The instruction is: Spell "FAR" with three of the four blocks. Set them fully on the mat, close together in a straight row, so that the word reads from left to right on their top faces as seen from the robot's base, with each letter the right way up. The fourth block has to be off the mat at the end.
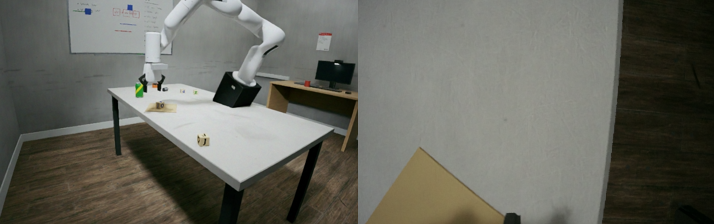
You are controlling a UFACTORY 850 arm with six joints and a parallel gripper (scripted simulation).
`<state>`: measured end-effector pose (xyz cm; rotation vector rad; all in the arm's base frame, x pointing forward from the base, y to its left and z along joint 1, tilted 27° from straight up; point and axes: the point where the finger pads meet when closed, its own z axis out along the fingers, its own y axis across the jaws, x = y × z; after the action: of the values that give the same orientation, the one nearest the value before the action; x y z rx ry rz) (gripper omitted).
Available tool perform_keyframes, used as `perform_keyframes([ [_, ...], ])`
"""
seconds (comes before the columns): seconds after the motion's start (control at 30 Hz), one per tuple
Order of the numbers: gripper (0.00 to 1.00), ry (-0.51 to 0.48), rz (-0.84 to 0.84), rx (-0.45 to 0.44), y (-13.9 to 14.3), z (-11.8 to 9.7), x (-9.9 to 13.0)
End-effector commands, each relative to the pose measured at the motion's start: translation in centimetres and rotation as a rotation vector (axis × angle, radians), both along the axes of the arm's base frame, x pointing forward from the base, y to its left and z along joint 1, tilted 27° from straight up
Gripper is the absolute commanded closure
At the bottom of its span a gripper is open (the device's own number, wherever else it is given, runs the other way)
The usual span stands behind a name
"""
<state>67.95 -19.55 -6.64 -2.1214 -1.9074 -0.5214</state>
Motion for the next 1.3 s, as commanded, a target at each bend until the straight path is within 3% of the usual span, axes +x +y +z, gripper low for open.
perform_keyframes([
  [0.0, 0.00, -0.004, 0.001, 0.004, -3.9, -2.0, -1.9],
  [0.03, 0.00, -0.004, 0.001, 0.004, -3.9, -2.0, -1.9],
  [0.07, 0.00, -0.005, 0.001, 0.008, -6.4, -3.4, -3.6],
  [0.43, 0.00, -0.012, 0.001, 0.026, -14.2, -8.4, -10.7],
  [1.27, 0.00, -0.012, 0.001, 0.027, -14.3, -8.4, -10.8],
])
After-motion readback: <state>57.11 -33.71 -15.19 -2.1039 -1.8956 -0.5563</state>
